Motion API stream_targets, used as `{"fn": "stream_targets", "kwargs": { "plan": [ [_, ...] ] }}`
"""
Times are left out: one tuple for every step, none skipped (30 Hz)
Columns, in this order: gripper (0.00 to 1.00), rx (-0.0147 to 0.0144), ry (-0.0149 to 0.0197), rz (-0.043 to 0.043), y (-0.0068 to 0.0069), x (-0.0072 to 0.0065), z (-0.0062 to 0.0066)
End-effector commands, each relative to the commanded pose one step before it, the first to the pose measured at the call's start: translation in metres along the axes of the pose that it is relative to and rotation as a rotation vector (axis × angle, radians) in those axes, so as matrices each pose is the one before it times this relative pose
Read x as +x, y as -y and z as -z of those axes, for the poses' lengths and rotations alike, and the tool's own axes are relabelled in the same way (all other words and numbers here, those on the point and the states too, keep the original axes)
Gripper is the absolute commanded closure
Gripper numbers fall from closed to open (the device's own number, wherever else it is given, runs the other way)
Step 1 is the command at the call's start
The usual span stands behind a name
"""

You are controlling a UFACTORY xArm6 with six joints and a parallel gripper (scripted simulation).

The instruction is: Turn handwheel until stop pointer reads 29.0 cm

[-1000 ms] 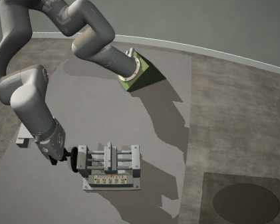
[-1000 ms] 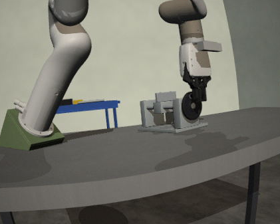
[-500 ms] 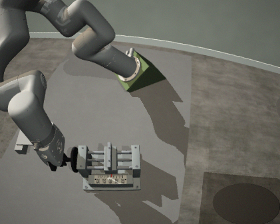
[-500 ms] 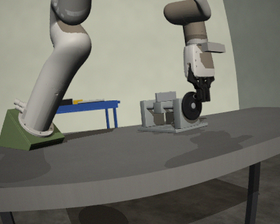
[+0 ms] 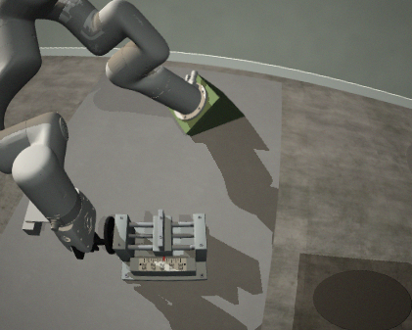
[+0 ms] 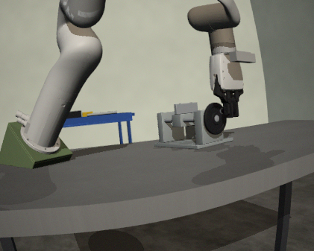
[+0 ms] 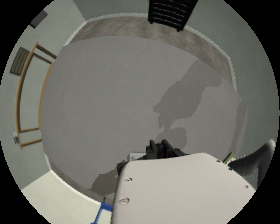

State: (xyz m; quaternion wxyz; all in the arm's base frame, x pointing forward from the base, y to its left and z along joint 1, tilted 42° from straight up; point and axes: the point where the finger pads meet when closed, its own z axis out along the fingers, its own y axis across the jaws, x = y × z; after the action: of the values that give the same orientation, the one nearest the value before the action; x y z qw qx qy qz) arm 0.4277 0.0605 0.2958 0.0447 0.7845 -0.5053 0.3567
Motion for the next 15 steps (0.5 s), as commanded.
{"fn": "stream_targets", "kwargs": {
  "plan": [
    [0.94,-0.001,-0.00066,-0.00035,0.00254,0.0003,-0.00417],
    [0.94,0.0,0.00001,0.0,0.00053,0.0,-0.00098],
    [0.94,0.0,0.00001,0.0,0.00051,0.0,-0.00096],
    [0.94,0.0,0.0,0.0,0.0,0.0,0.0],
    [0.94,0.0,0.0,0.0,0.0,0.0,0.0],
    [0.94,0.0,-0.00002,0.0,0.00038,0.0,-0.00109],
    [0.94,0.0,-0.00001,0.0,0.00036,0.0,-0.00107],
    [0.94,0.0,0.0,0.0,0.00035,0.0,-0.00105],
    [0.94,0.0,0.00001,0.0,0.00034,0.0,-0.00102],
    [0.94,0.0,0.00001,0.0,0.00029,0.0,-0.001],
    [0.94,0.0,-0.00002,0.0,0.00015,0.0,-0.00096],
    [0.94,0.0,-0.00001,0.0,0.00014,0.0,-0.00093],
    [0.94,0.0,0.0,0.0,0.00014,0.0,-0.00091],
    [0.94,0.0,0.00001,0.0,0.00013,0.0,-0.00088],
    [0.94,0.0,0.00001,0.0,0.00012,0.0,-0.00086]
  ]
}}
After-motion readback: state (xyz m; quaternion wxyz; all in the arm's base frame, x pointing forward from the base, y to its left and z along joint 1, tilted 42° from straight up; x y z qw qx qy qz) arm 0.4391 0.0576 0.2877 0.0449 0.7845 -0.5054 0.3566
